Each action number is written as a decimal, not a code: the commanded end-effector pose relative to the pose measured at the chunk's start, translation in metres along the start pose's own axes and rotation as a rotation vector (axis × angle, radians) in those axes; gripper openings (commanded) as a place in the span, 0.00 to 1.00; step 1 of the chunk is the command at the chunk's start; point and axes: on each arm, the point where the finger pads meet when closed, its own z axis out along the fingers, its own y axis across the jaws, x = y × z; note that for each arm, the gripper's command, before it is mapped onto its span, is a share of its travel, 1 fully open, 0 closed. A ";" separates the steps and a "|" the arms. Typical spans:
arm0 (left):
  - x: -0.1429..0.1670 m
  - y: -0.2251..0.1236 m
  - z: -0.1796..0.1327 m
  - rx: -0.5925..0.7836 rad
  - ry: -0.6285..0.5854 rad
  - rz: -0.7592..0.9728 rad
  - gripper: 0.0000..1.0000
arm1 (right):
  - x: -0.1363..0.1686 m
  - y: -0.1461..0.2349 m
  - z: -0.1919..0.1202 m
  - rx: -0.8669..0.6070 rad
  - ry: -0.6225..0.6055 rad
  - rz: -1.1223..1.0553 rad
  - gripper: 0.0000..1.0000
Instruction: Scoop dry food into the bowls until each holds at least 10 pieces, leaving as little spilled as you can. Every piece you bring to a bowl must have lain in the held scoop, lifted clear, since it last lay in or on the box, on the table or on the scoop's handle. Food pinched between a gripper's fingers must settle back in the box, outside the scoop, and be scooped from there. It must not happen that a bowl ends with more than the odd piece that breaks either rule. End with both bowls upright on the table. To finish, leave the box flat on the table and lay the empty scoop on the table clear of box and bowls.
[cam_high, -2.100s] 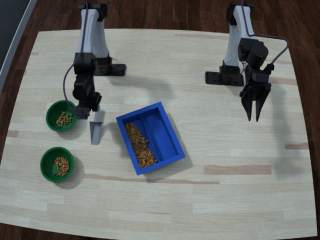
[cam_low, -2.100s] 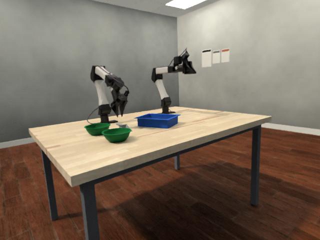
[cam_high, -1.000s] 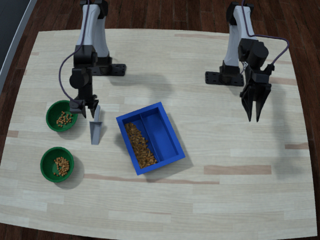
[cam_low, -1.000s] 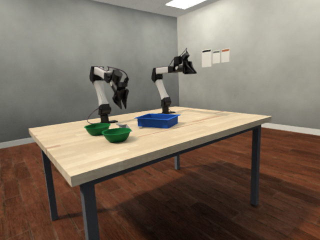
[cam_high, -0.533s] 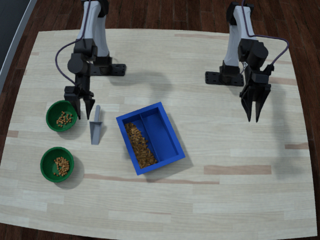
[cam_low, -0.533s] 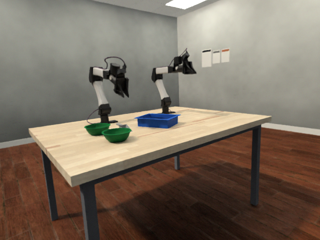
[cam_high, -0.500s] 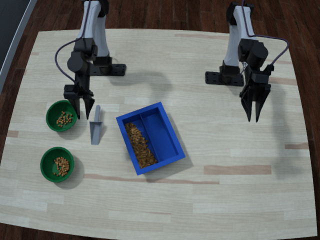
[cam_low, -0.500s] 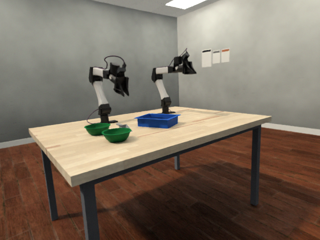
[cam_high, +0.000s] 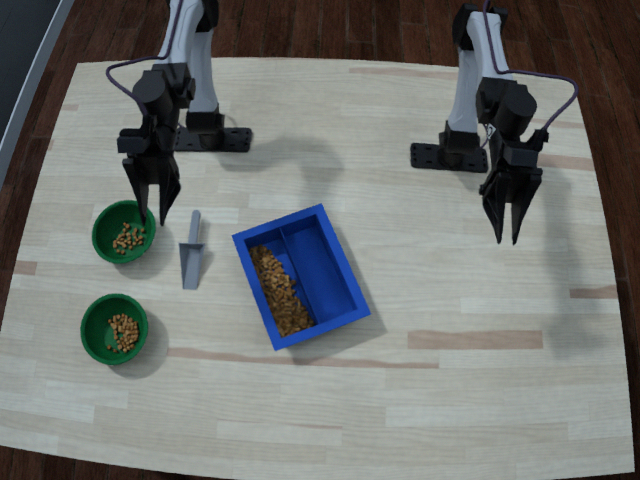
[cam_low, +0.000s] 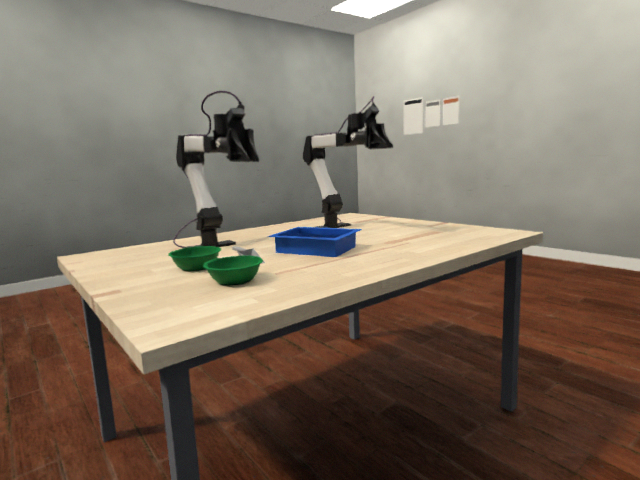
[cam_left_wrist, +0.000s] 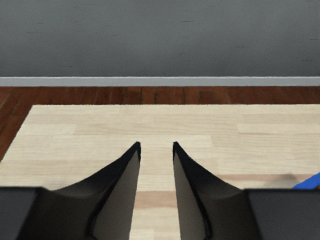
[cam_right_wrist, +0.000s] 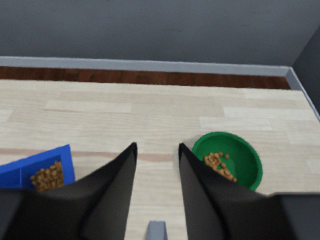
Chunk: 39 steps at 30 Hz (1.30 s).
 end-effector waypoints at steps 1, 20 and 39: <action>-0.010 0.000 -0.004 0.003 -0.029 -0.007 0.27 | -0.053 0.003 0.002 -0.001 -0.153 0.002 0.35; -0.008 0.003 -0.001 -0.006 -0.026 -0.007 0.27 | -0.040 0.003 -0.008 -0.008 -0.118 0.003 0.35; -0.007 0.000 0.000 -0.003 -0.024 -0.007 0.27 | -0.047 0.004 -0.007 -0.011 -0.140 0.003 0.35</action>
